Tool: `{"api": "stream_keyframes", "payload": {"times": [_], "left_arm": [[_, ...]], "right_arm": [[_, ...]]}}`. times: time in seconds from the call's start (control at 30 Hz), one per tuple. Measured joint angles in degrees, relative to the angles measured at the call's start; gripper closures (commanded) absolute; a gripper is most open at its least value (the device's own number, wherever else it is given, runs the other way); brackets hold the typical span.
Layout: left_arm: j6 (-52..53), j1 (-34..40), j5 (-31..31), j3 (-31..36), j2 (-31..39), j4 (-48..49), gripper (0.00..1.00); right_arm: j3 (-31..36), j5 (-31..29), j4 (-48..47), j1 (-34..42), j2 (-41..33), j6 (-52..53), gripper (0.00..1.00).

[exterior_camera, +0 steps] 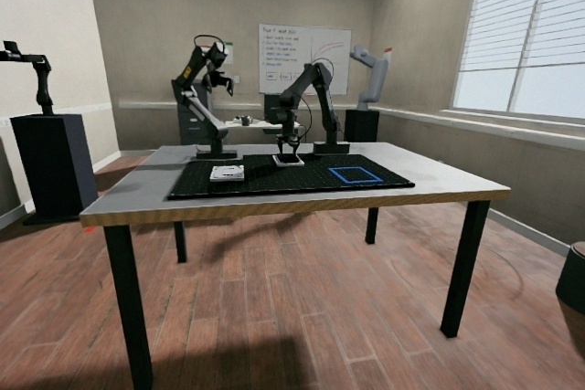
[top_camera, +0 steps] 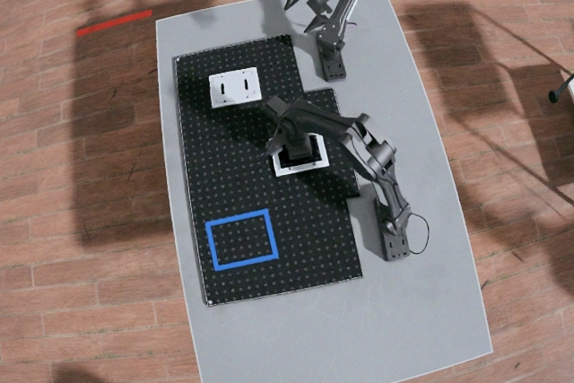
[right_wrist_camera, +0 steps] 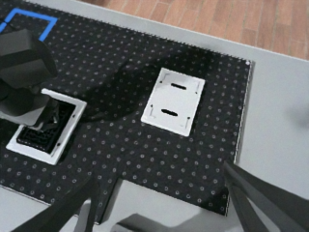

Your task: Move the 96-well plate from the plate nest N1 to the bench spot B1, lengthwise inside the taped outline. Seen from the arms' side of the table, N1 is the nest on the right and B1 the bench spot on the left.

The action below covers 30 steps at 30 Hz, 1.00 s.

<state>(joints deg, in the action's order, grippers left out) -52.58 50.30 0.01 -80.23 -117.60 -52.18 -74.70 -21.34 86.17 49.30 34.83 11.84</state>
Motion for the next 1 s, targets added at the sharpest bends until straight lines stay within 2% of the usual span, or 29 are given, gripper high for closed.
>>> {"api": "stream_keyframes", "payload": {"times": [0.93,1.0], "left_arm": [[0.0,0.0,0.0,0.0,0.0,0.0,0.79],[0.0,0.0,0.0,0.0,0.0,0.0,0.79]], "right_arm": [[0.0,0.0,0.0,-3.87,0.0,0.0,0.0],[0.0,0.0,0.0,-4.13,0.0,0.0,0.0]]}}
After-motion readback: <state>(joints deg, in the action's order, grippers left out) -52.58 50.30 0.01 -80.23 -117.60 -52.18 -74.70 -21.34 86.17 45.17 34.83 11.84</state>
